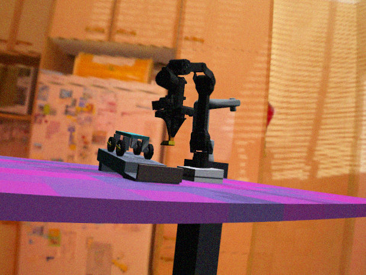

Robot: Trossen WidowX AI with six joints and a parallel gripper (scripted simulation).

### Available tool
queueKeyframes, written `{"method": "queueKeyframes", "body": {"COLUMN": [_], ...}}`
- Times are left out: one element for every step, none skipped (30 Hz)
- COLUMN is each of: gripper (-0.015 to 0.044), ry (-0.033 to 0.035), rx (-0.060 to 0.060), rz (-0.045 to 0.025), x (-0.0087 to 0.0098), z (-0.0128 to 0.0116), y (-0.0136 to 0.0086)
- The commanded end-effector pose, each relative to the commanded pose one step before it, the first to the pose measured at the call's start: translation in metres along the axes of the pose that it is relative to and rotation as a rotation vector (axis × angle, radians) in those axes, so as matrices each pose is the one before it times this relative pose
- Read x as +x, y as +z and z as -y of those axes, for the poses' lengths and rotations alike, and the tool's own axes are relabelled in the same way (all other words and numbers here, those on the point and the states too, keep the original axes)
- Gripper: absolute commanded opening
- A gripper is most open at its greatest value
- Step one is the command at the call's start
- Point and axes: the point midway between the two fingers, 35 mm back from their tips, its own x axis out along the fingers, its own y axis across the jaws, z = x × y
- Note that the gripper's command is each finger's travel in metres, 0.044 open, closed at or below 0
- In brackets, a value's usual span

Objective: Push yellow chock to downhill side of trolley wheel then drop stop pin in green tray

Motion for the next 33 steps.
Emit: {"method": "queueKeyframes", "body": {"gripper": [0.0000,0.0000,0.0000,0.0000,0.0000,0.0000,0.0000,0.0000,0.0000,0.0000,0.0000,0.0000,0.0000,0.0000,0.0000,0.0000,0.0000,0.0000,0.0000,0.0000,0.0000,0.0000,0.0000,0.0000,0.0000,0.0000,0.0000,0.0000,0.0000,0.0000,0.0000,0.0000,0.0000], "ry": [-0.01743,-0.01544,-0.02238,-0.02244,-0.01840,-0.01103,-0.00368,0.00000,0.00000,0.00000,0.00000,0.00001,0.00001,0.00001,0.00000,0.00000,0.00001,0.00000,0.00000,0.00000,0.00001,0.00000,0.00001,0.00000,0.00000,0.00000,-0.00001,-0.00002,-0.00003,-0.00002,-0.00003,-0.00001,-0.00001], "rx": [0.0058,0.0002,0.0001,-0.0001,-0.0003,-0.0003,-0.0001,0.0000,0.0000,0.0000,0.0000,0.0000,0.0000,0.0000,0.0000,0.0000,0.0000,0.0000,0.0000,0.0000,0.0000,0.0000,0.0000,0.0000,0.0000,0.0000,0.0000,0.0000,0.0000,0.0000,0.0000,0.0000,0.0000], "rz": [0.00804,-0.00055,-0.00031,0.00027,0.00066,0.00059,0.00023,0.00000,0.00000,0.00000,0.00006,0.00018,0.00025,0.00034,0.00027,0.00017,0.00016,0.00018,0.00020,0.00016,0.00018,0.00017,0.00013,0.00005,0.00000,-0.00001,-0.00003,-0.00002,-0.00004,-0.00002,-0.00002,0.00003,0.00002], "x": [-0.00159,0.00005,0.00001,-0.00006,-0.00010,-0.00008,-0.00003,0.00000,0.00000,0.00000,0.00021,0.00063,0.00086,0.00121,0.00070,0.00045,0.00031,0.00037,0.00043,0.00035,0.00023,0.00024,0.00006,0.00002,0.00000,0.00043,0.00130,0.00177,0.00271,0.00304,0.00322,0.00352,0.00222], "z": [-0.00865,-0.00059,-0.00088,-0.00091,-0.00076,-0.00047,-0.00016,0.00000,0.00000,0.00000,-0.00011,-0.00033,-0.00041,-0.00051,-0.00036,-0.00021,-0.00023,-0.00025,-0.00021,-0.00016,-0.00021,-0.00019,-0.00018,-0.00006,0.00000,0.00001,0.00002,0.00002,0.00005,-0.00007,-0.00005,-0.00036,-0.00021], "y": [0.00372,0.00000,0.00001,0.00003,0.00003,0.00003,0.00001,0.00000,0.00000,0.00000,0.00072,0.00216,0.00296,0.00403,0.00322,0.00198,0.00192,0.00219,0.00243,0.00193,0.00215,0.00207,0.00161,0.00056,0.00000,-0.00012,-0.00036,-0.00030,-0.00048,-0.00026,-0.00031,0.00038,0.00022]}}
